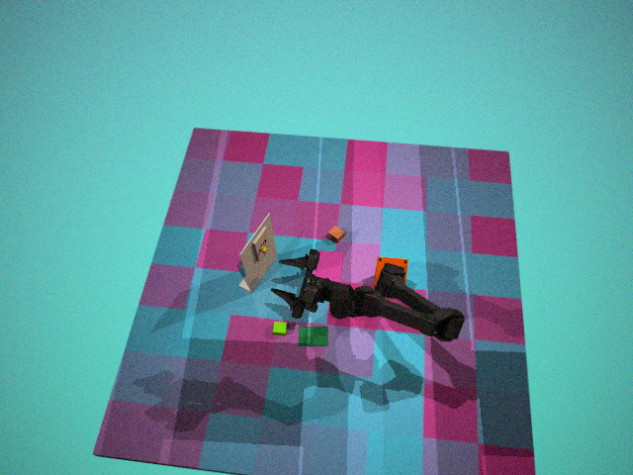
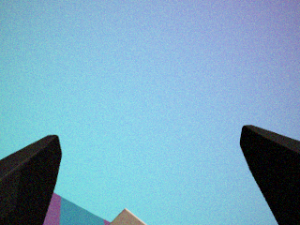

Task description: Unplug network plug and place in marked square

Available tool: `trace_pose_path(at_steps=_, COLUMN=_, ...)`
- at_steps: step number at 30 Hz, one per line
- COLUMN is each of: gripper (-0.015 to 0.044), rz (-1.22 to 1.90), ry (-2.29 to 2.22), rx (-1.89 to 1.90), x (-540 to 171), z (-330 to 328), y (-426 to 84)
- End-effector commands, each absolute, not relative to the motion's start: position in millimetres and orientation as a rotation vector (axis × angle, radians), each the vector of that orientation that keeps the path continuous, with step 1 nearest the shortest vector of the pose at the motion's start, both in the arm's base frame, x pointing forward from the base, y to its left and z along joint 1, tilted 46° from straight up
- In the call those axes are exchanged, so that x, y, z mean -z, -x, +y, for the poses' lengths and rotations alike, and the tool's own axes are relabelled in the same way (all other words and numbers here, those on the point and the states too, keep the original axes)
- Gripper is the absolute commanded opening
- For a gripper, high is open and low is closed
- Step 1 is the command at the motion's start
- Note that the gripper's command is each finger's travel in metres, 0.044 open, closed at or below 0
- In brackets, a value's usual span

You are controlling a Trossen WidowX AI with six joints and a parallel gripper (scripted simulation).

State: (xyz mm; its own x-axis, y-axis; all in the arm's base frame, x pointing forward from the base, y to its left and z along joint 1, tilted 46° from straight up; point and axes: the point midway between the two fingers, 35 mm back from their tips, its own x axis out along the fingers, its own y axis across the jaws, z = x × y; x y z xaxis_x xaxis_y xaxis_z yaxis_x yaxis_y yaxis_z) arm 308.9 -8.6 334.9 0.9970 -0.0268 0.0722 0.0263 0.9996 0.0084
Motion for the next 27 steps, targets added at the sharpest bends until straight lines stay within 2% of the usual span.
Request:
trace_pose_path(at_steps=1, gripper=0.0374, rz=-0.068, ry=-0.005, rx=0.028, x=-333.5, z=-8.3, y=-309.3)
trace_pose_path(at_steps=9, gripper=0.0164, rz=0.108, ry=0.150, rx=0.072, x=-271.1, z=5.2, y=-318.3)
trace_pose_path(at_steps=27, gripper=0.0156, rz=0.508, ry=0.734, rx=0.086, x=-134.4, z=31.0, y=-287.9)
